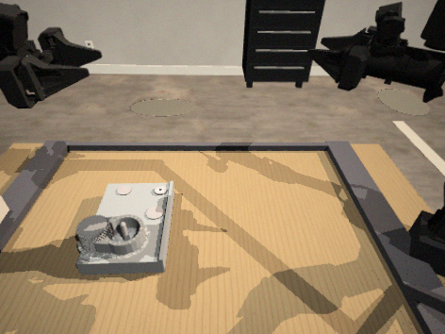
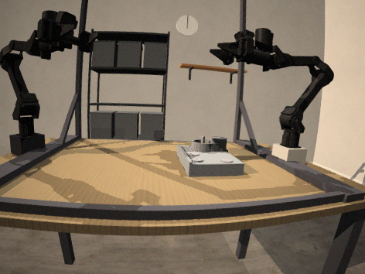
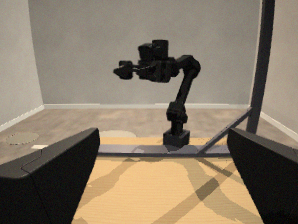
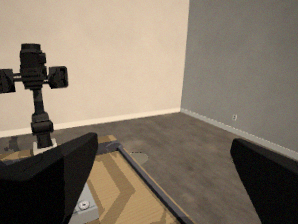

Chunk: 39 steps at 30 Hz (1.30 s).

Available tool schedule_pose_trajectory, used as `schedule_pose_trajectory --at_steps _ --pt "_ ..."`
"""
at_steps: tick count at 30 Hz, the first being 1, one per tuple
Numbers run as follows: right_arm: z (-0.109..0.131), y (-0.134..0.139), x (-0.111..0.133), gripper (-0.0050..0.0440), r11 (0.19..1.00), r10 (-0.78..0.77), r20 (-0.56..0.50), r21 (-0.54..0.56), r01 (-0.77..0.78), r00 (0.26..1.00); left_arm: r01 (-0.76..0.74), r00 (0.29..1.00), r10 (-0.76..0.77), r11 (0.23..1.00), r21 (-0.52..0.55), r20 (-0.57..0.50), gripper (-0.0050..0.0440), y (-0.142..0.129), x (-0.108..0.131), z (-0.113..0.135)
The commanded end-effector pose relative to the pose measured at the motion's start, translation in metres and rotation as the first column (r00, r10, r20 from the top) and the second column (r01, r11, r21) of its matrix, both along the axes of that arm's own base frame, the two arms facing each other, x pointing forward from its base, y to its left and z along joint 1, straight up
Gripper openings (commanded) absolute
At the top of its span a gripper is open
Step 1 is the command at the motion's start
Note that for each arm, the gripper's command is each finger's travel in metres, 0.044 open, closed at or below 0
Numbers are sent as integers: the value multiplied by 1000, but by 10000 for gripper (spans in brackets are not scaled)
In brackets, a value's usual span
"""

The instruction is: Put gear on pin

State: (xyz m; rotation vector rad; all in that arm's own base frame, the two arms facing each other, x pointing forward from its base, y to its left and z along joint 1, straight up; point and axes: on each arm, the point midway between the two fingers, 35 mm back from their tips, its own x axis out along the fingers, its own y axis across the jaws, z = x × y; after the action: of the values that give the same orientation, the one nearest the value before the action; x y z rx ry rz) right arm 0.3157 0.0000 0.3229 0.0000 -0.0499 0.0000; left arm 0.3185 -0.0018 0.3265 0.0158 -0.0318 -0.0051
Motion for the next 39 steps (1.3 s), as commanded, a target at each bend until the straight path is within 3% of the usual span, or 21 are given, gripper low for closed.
schedule_pose_trajectory --at_steps 1,10,39 --pt "8 0 -1 400 1000 0 19 0 0 1000 -4 998 5 1000 -24 65 369 2 -9 8" --pt "8 0 -1 400 1000 0 19 0 0 1000 -3 1000 3 1000 -17 25 369 2 -5 -1" --pt "7 0 -1 400 1000 0 18 0 0 1000 -1 999 2 1000 -17 33 369 1 -4 3"
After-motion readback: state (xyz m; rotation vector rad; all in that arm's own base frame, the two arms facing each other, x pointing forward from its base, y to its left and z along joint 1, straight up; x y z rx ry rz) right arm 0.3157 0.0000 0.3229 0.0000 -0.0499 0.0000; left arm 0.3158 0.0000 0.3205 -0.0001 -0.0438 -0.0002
